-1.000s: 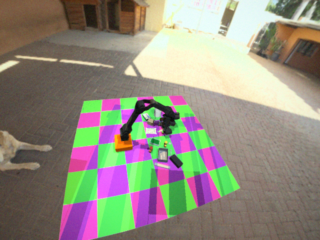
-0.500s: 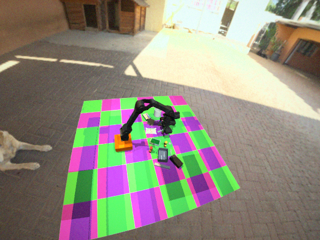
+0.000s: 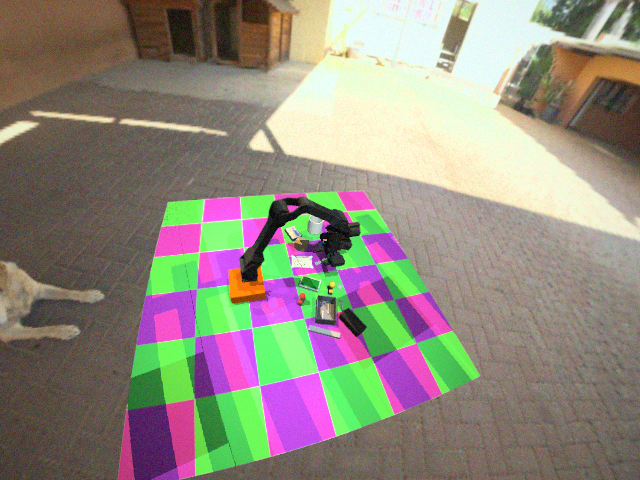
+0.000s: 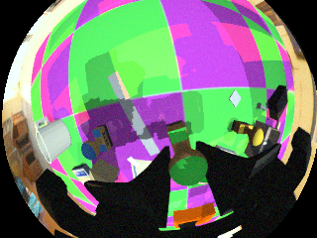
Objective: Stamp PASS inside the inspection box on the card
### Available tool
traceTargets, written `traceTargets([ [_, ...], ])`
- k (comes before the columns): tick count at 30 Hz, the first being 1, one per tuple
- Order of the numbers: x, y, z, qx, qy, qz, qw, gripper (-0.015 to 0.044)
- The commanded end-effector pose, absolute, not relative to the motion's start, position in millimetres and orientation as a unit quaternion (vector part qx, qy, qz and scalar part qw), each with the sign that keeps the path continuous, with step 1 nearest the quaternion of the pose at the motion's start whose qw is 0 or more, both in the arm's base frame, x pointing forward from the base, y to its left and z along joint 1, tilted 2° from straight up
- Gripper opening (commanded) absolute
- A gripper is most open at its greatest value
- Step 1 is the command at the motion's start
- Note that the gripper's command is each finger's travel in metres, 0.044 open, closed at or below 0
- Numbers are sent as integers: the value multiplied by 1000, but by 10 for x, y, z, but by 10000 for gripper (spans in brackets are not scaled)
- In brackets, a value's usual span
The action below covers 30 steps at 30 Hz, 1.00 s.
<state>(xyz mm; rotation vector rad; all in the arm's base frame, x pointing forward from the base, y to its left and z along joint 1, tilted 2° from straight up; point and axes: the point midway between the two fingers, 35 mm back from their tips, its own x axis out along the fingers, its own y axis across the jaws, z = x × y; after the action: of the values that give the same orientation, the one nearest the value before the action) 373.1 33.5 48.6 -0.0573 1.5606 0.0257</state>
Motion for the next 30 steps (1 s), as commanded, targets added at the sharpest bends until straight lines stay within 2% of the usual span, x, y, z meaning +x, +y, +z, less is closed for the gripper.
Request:
traceTargets([
  [1,3741,329,524,-26,702,8,712,0],
  [30,3733,332,667,-27,702,7,712,0],
])
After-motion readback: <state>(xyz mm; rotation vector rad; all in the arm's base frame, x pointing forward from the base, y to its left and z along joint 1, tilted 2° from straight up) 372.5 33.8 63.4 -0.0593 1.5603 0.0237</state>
